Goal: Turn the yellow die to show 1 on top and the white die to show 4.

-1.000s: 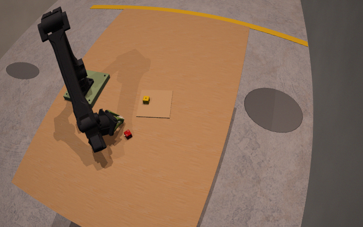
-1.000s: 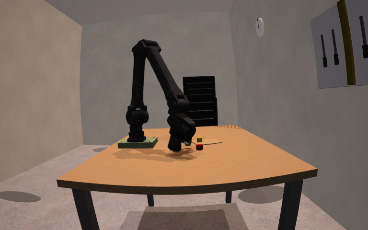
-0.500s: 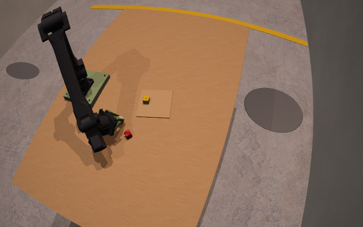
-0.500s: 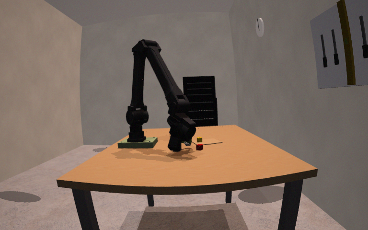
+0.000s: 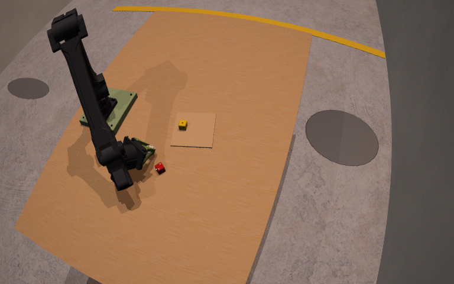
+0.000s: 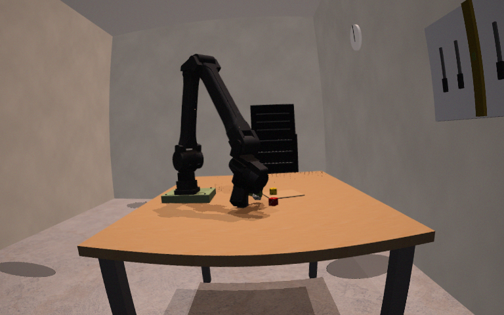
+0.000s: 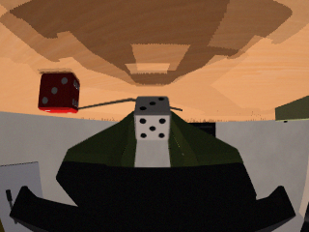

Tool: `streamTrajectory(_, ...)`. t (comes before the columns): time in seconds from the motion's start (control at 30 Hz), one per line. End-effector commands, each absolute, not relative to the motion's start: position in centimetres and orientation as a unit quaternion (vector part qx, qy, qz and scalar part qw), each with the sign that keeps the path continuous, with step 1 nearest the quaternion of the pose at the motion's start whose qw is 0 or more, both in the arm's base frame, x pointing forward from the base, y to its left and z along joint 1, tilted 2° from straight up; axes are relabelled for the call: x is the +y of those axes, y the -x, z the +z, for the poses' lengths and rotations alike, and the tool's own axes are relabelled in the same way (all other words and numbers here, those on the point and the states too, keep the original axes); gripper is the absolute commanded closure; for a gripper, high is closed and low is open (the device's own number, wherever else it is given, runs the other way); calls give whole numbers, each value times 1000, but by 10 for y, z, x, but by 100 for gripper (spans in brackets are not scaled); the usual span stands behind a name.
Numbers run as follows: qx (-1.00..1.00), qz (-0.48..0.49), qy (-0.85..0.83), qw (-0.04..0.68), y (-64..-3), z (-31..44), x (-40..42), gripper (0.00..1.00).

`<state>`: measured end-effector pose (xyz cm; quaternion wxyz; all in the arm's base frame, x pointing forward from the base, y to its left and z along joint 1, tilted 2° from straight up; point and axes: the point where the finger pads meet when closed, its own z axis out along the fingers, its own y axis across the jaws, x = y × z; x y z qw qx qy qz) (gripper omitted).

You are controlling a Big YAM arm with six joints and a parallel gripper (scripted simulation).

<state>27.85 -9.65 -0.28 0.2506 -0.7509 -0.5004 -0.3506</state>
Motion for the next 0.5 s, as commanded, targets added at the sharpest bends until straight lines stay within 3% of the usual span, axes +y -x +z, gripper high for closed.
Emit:
streamTrajectory(0.0,-515,-353,743,242,-283,0,-95,80)
streamTrajectory(0.47,-512,-351,743,250,-281,-7,-93,80)
